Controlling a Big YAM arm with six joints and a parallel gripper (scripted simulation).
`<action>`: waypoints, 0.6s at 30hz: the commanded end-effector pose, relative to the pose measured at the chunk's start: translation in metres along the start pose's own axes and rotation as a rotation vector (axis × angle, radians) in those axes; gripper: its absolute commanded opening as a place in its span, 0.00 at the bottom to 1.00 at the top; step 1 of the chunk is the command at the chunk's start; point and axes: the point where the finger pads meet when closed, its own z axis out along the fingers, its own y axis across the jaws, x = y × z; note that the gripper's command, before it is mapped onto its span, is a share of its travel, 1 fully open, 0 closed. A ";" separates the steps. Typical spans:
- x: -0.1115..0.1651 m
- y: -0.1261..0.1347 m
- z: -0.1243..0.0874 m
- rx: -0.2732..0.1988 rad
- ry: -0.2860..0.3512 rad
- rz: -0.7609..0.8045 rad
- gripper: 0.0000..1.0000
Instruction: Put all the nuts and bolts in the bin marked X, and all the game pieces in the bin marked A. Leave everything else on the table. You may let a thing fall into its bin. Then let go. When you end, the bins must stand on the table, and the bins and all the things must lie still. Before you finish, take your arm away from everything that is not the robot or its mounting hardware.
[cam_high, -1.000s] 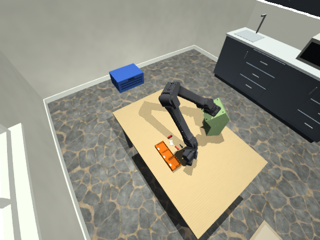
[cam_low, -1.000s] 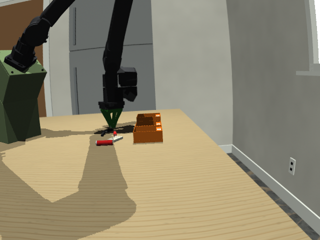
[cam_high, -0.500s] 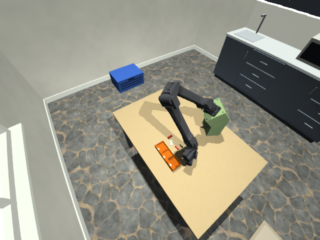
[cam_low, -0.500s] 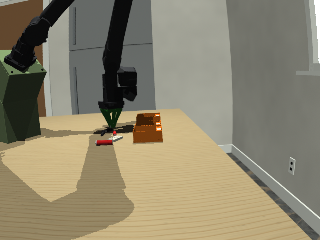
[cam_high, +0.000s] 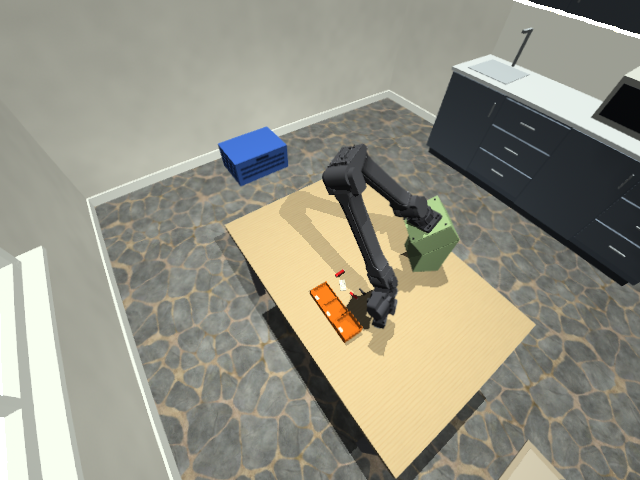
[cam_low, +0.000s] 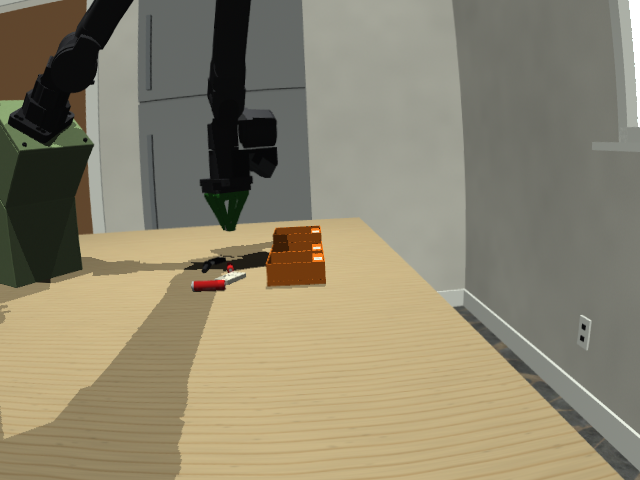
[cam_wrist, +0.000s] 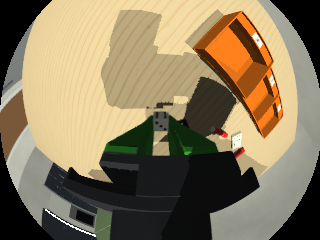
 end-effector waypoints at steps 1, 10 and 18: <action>-0.002 0.006 -0.015 -0.005 -0.011 0.002 0.11; 0.005 0.012 -0.020 -0.012 0.008 -0.011 0.11; 0.002 0.010 -0.021 -0.008 -0.008 -0.004 0.11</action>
